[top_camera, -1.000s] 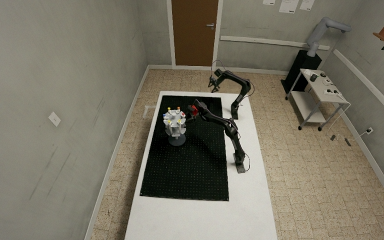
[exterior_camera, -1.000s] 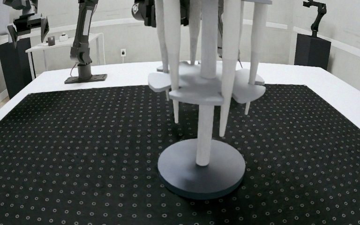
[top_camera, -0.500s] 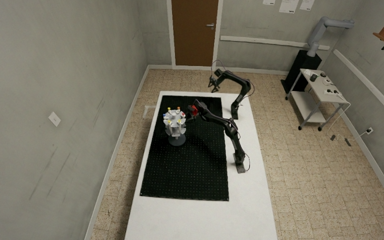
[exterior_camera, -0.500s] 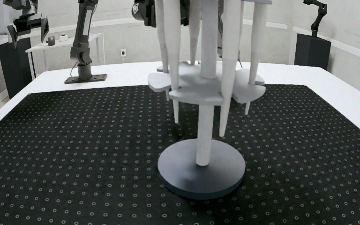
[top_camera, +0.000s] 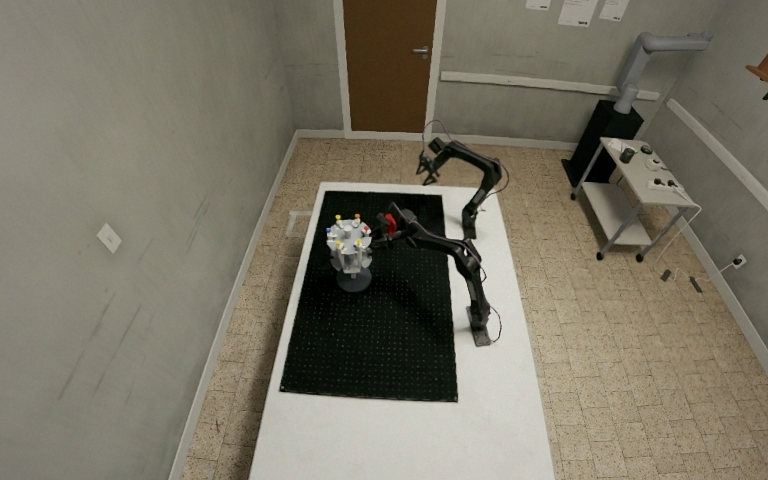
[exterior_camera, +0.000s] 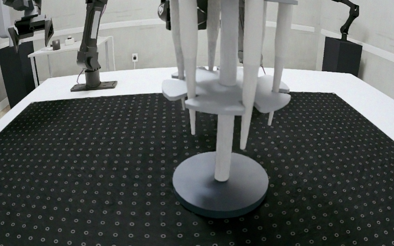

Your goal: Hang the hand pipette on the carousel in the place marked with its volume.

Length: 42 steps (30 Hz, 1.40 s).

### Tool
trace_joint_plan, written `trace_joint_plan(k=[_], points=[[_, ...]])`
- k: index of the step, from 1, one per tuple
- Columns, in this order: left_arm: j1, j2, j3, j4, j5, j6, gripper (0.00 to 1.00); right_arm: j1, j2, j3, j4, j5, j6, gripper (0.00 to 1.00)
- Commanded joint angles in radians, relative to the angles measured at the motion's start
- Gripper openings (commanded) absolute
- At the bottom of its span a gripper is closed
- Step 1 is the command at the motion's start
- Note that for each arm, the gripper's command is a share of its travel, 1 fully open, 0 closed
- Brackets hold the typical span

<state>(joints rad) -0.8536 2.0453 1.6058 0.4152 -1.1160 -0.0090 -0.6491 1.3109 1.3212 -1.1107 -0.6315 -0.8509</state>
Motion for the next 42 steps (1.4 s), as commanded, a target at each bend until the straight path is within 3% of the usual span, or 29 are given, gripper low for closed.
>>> trace_joint_plan(k=[1, 4, 9, 11, 42], points=[[-0.003, -0.036, 0.014, 0.035, 0.034, 0.016, 0.50, -0.009, 0.006, 0.020, 0.008, -0.016, -0.006, 1.00], [-0.001, -0.035, 0.017, 0.035, 0.034, 0.017, 0.50, -0.009, 0.006, 0.020, 0.008, -0.016, -0.006, 1.00], [0.044, -0.134, -0.154, 0.063, 0.236, 0.010, 0.50, -0.009, 0.006, 0.020, 0.008, -0.016, -0.006, 1.00], [0.048, -0.137, -0.161, 0.072, 0.249, 0.016, 0.50, -0.009, 0.006, 0.020, 0.008, -0.016, -0.006, 1.00], [0.044, -0.139, -0.126, 0.077, 0.256, 0.013, 0.50, -0.009, 0.006, 0.020, 0.008, -0.016, -0.006, 1.00]])
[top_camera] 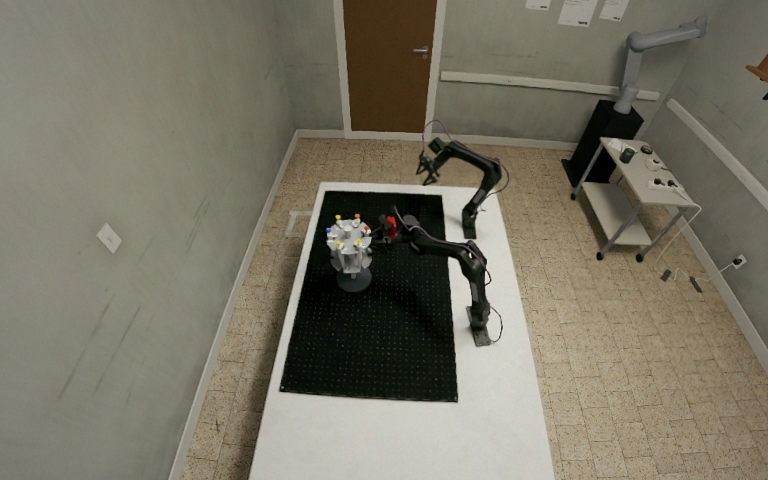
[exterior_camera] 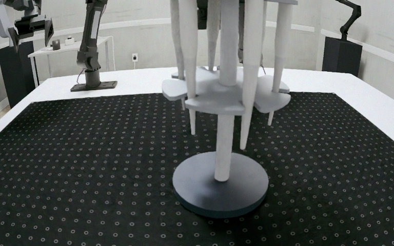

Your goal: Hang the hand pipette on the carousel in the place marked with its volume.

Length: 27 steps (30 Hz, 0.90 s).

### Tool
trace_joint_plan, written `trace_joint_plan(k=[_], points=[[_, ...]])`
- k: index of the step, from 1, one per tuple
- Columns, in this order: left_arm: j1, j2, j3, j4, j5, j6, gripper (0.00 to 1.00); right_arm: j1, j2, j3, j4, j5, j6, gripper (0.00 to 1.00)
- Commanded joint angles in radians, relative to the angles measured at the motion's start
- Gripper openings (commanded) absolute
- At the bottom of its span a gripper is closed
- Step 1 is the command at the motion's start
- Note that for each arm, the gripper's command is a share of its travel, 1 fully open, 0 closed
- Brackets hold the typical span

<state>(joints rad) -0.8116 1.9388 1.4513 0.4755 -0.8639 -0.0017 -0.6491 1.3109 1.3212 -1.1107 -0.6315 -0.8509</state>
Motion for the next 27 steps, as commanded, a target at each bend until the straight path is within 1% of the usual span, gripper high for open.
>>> trace_joint_plan(k=[1, 15, 16, 20, 23, 24, 27], points=[[0.002, -0.032, 0.029, 0.016, 0.004, 0.006, 0.50, -0.009, 0.006, 0.020, 0.008, -0.016, -0.006, 1.00], [0.002, -0.032, 0.029, 0.016, 0.004, 0.006, 0.50, -0.009, 0.006, 0.020, 0.008, -0.016, -0.006, 1.00], [0.021, -0.047, -0.033, 0.024, 0.054, 0.005, 0.50, -0.009, 0.006, 0.020, 0.008, -0.016, -0.006, 1.00], [0.060, -0.111, -0.116, 0.041, 0.227, 0.005, 0.50, -0.009, 0.006, 0.020, 0.008, -0.016, -0.006, 1.00], [0.063, -0.112, -0.118, 0.043, 0.235, 0.007, 0.50, -0.009, 0.006, 0.020, 0.008, -0.016, -0.006, 1.00], [0.067, -0.120, -0.089, 0.053, 0.246, 0.010, 0.50, -0.009, 0.006, 0.020, 0.008, -0.016, -0.006, 1.00], [0.049, -0.118, -0.086, 0.051, 0.251, 0.006, 0.50, -0.009, 0.006, 0.020, 0.008, -0.016, -0.006, 1.00]])
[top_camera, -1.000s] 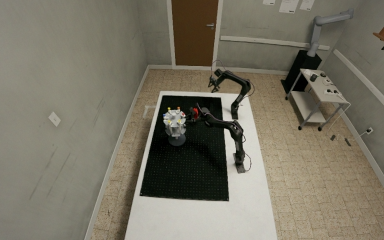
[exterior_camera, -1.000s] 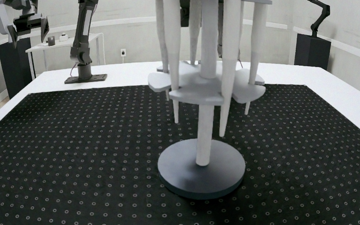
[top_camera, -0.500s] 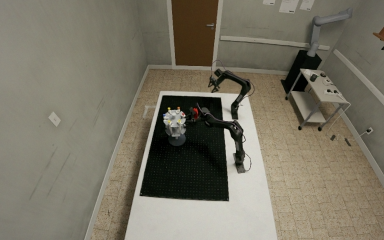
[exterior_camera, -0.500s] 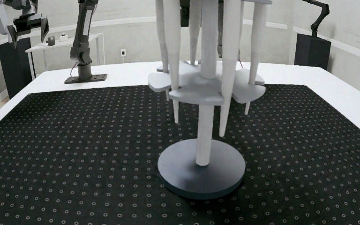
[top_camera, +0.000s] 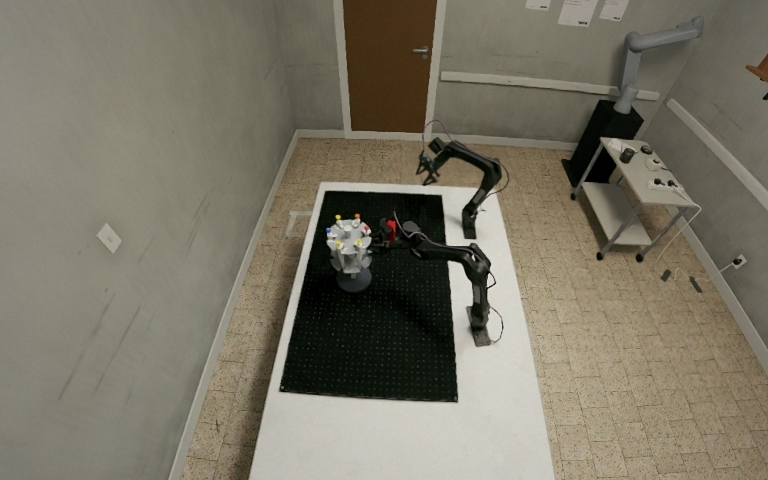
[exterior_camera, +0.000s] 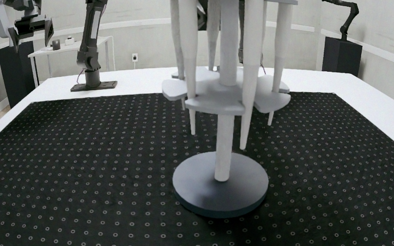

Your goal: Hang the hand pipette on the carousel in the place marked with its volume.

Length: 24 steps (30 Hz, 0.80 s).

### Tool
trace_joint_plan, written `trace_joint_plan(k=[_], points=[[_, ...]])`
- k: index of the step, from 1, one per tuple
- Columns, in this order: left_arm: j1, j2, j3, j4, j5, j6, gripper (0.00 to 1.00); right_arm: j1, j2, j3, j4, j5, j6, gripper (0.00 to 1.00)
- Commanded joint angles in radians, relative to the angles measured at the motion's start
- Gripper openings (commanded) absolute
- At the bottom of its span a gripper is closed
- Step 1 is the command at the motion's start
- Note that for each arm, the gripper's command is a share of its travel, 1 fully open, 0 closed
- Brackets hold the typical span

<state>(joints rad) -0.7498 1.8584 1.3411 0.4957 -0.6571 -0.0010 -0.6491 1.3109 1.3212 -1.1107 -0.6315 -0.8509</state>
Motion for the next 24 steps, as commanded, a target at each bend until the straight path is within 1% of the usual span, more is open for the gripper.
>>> trace_joint_plan(k=[1, 24], points=[[-0.009, -0.036, 0.026, 0.030, 0.045, 0.005, 0.50, -0.009, 0.006, 0.020, 0.008, -0.016, -0.006, 1.00], [-0.002, -0.031, 0.029, 0.022, 0.041, 0.004, 0.50, -0.009, 0.006, 0.020, 0.008, -0.016, -0.006, 1.00]])
